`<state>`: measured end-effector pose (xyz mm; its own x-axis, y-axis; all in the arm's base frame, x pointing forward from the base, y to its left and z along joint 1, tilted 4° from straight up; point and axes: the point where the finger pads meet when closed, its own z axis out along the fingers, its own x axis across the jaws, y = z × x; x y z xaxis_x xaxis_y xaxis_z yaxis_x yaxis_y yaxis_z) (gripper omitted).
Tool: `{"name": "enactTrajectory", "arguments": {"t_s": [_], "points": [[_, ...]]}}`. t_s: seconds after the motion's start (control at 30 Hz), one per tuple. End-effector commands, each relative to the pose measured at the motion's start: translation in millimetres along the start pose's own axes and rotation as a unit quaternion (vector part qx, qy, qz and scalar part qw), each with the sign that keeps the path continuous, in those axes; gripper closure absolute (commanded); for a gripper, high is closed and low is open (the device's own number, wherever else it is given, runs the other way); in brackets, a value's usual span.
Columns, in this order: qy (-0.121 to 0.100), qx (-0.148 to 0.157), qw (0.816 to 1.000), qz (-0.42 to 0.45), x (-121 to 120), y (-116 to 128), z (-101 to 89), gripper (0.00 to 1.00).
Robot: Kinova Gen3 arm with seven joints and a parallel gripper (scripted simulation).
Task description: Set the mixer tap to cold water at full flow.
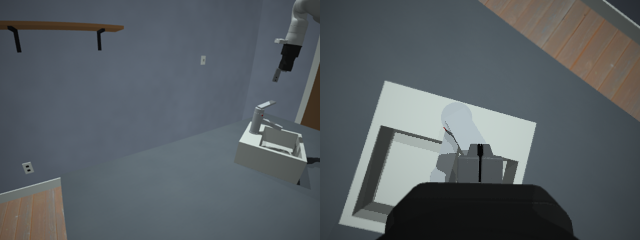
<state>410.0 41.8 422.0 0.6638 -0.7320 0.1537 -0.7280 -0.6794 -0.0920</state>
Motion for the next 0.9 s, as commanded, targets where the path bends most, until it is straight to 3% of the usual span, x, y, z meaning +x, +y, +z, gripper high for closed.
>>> {"name": "enactTrajectory", "arguments": {"t_s": [0.0, 0.5, 0.87], "points": [[0.007, 0.004, 1.0, 0.024, 2, 2, -6.4, 1.0], [0.01, 0.034, 0.979, 0.199, 7, 8, -32.7, 1.0], [-0.008, 0.053, 0.93, 0.363, 15, 17, -46.0, 1.0]]}}
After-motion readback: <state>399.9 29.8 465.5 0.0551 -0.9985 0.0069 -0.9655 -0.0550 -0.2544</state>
